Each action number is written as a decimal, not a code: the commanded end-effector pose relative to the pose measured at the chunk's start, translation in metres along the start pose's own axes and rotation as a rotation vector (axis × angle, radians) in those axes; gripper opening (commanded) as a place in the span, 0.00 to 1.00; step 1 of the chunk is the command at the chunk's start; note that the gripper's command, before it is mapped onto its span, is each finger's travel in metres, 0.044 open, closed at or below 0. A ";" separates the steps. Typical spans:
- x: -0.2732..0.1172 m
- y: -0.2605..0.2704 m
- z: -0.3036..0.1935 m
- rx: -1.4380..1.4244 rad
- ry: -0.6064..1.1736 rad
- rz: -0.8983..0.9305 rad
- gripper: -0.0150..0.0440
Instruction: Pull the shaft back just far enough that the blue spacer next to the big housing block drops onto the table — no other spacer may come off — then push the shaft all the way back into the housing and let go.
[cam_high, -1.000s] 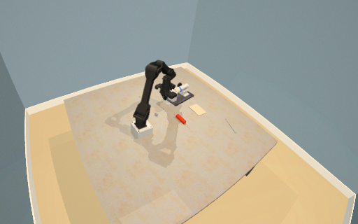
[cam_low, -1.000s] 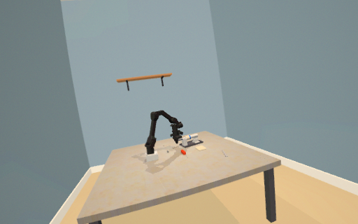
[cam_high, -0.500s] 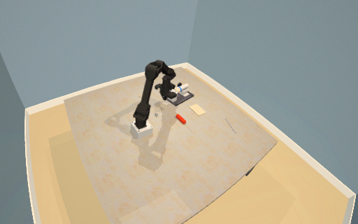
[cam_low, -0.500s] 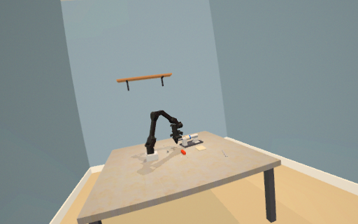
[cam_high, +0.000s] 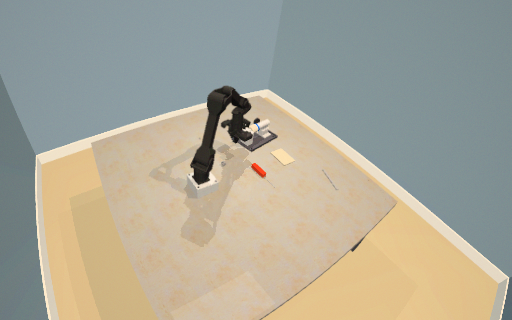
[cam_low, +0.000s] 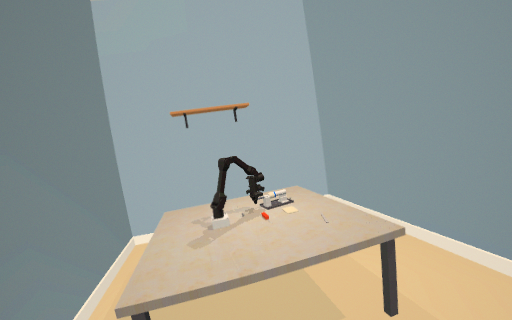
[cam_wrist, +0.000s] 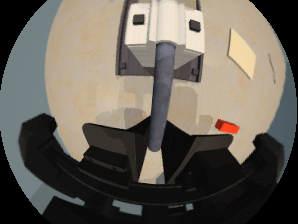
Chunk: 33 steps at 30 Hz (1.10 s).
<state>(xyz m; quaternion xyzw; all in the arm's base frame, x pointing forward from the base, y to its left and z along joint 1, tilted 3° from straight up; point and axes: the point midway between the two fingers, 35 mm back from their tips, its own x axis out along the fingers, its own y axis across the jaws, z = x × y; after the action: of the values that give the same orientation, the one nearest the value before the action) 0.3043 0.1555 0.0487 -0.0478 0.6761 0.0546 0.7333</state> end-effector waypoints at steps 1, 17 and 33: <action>0.000 0.000 -0.001 0.002 0.001 0.001 0.25; 0.000 0.000 -0.003 0.002 0.002 0.001 0.25; 0.000 0.000 -0.005 0.002 0.002 0.001 0.25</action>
<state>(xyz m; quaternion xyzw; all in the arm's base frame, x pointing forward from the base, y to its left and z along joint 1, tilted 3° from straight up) 0.3007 0.1549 0.0485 -0.0477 0.6759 0.0548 0.7334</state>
